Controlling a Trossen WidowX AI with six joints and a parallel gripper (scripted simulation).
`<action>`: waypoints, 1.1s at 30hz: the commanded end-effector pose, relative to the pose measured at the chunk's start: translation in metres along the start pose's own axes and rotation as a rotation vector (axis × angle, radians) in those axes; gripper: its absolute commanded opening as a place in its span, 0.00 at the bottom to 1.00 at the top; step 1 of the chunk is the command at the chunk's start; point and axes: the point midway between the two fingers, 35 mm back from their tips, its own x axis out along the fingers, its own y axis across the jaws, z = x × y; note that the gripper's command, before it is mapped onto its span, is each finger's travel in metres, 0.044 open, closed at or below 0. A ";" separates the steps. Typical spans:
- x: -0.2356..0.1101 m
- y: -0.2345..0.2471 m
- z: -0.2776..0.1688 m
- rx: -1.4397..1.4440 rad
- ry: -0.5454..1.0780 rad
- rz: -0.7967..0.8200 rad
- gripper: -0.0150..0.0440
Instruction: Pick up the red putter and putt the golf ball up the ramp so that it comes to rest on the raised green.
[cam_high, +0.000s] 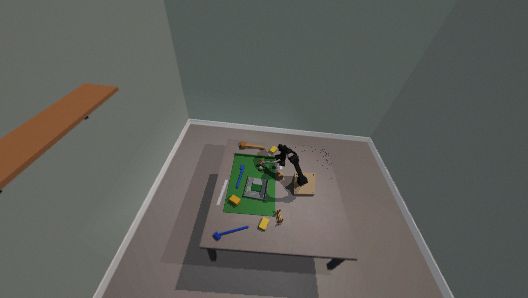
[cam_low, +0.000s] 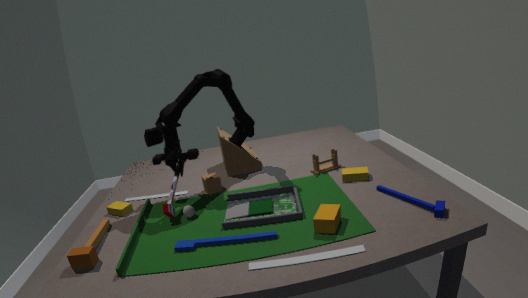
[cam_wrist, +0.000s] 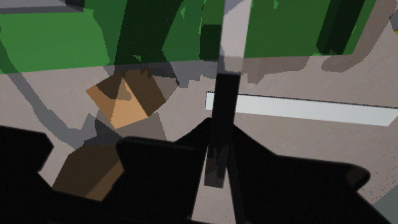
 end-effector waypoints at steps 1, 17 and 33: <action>0.000 0.000 0.000 0.000 0.000 0.000 0.25; 0.001 -0.020 0.001 0.002 -0.007 0.000 0.25; 0.000 0.007 0.006 0.004 -0.008 0.004 0.25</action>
